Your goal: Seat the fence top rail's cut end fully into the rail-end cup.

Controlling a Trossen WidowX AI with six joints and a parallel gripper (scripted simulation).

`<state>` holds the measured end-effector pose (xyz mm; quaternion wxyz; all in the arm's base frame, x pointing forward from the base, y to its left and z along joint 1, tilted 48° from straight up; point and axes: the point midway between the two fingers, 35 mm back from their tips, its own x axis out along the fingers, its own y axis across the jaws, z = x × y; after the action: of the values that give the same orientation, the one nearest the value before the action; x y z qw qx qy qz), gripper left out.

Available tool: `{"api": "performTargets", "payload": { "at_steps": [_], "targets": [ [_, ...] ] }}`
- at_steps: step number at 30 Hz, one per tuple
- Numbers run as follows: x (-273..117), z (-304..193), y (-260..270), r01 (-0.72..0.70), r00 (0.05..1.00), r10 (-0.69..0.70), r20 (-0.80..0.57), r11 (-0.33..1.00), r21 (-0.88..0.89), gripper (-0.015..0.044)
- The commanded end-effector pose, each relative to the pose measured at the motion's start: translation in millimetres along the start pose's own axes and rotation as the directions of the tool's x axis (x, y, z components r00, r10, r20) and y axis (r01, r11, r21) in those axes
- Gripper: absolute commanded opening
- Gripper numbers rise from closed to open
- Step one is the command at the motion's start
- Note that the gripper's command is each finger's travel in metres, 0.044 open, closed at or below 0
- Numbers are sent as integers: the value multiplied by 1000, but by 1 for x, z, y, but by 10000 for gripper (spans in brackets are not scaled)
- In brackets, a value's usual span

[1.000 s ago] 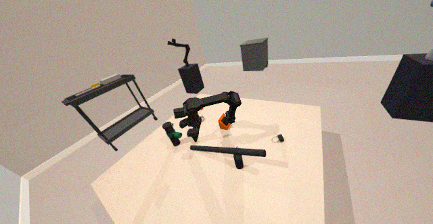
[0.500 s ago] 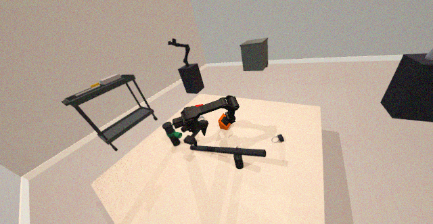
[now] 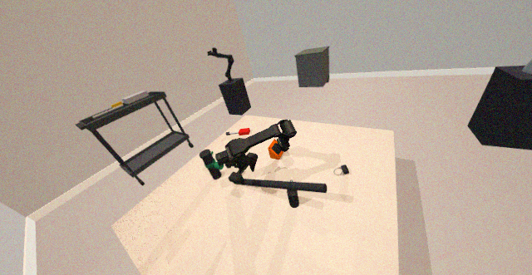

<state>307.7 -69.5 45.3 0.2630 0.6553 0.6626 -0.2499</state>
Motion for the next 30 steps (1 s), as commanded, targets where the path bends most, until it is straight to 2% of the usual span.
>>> {"api": "performTargets", "payload": {
  "at_steps": [1,30],
  "targets": [
    [10,-1,0,0,1000,0,-5,1000,3,440],
    [53,-1,1,-1,1000,1,-6,1000,3,440]
  ]
}}
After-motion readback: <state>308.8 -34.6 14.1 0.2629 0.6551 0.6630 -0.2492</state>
